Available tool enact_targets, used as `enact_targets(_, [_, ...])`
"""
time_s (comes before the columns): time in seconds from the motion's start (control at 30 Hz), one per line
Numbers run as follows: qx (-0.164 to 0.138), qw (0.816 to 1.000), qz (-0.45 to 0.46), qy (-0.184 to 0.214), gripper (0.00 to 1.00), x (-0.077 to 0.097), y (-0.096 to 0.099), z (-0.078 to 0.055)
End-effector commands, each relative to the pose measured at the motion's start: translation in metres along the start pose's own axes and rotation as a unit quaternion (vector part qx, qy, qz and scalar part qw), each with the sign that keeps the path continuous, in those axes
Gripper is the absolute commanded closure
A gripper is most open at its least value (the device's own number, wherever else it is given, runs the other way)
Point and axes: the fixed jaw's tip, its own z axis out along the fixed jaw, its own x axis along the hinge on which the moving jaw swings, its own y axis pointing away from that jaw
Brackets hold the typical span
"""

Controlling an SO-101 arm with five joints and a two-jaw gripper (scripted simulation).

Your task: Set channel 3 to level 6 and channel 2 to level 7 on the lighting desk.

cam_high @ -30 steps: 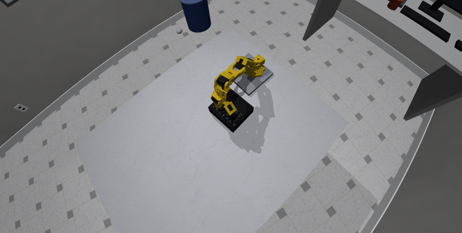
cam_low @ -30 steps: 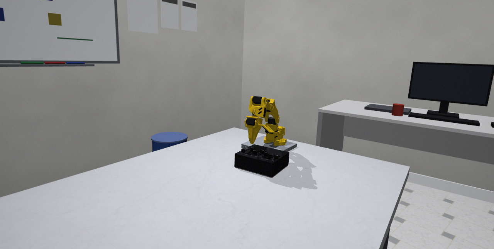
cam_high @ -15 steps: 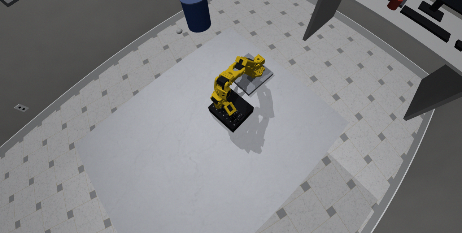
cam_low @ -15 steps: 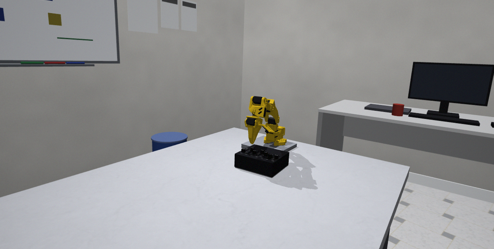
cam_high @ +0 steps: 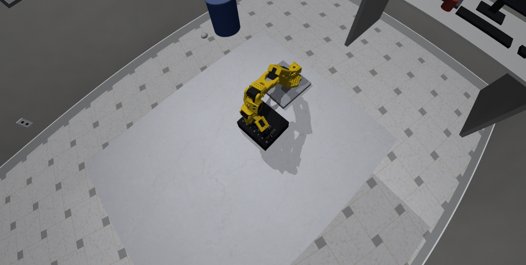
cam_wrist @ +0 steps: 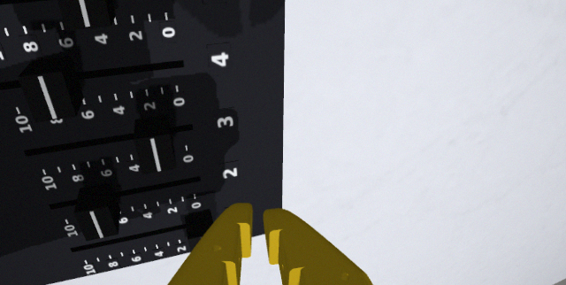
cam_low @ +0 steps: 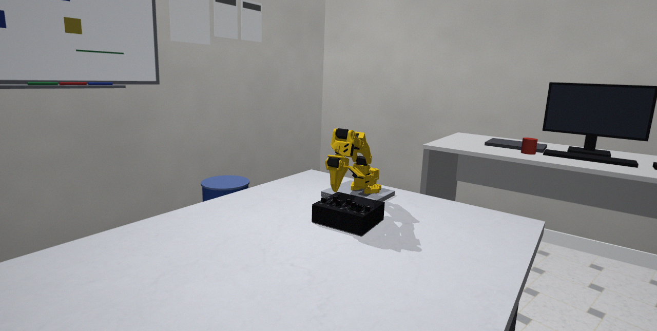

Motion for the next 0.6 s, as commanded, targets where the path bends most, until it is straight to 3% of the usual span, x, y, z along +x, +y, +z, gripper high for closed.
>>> enact_targets(0.0, [-0.006, 1.0, 0.0, -0.001, 1.0, -0.003, 0.001, 0.005])
enact_targets(0.57, [-0.028, 1.0, -0.002, 0.003, 1.0, -0.002, 0.005, 0.021])
